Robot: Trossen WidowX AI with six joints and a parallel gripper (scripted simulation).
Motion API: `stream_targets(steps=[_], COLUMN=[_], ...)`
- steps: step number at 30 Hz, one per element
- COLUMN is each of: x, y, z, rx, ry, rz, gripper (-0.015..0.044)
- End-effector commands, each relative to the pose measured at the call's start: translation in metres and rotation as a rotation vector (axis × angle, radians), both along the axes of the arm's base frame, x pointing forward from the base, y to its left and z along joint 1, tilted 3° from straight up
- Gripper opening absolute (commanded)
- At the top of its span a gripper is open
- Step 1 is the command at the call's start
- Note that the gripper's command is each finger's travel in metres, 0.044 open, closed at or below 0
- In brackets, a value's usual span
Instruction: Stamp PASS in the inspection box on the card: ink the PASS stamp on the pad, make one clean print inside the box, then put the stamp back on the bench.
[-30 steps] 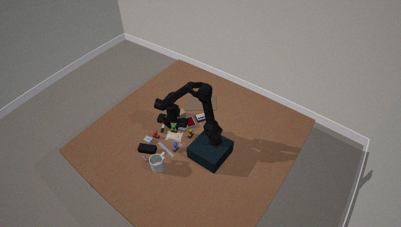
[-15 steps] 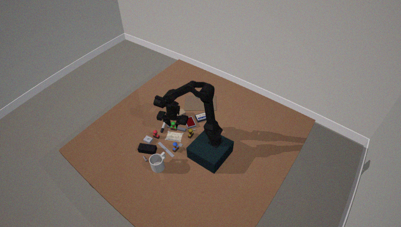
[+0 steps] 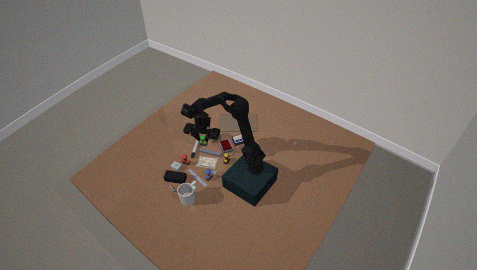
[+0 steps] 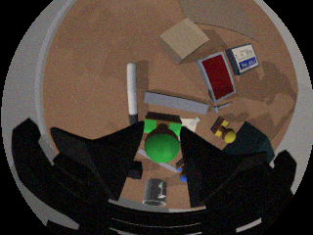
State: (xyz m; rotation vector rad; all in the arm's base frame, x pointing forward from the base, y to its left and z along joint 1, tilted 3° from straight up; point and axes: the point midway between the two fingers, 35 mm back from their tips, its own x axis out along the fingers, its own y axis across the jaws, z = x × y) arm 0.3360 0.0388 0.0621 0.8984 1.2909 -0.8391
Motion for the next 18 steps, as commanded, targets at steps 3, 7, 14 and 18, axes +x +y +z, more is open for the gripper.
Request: stream_targets(steps=[3,7,14,18], x=[0.024,0.039,0.051,0.051], y=[-0.022,-0.036,-0.050,-0.050], z=[0.001,0.001,0.001,-0.003], rx=[0.000,-0.002,-0.003,-0.003], ry=[0.004,0.002,0.000,0.000], rz=[-0.005,-0.008,-0.011,-0.011], gripper=[0.0000,0.0000,0.0000,0.0000])
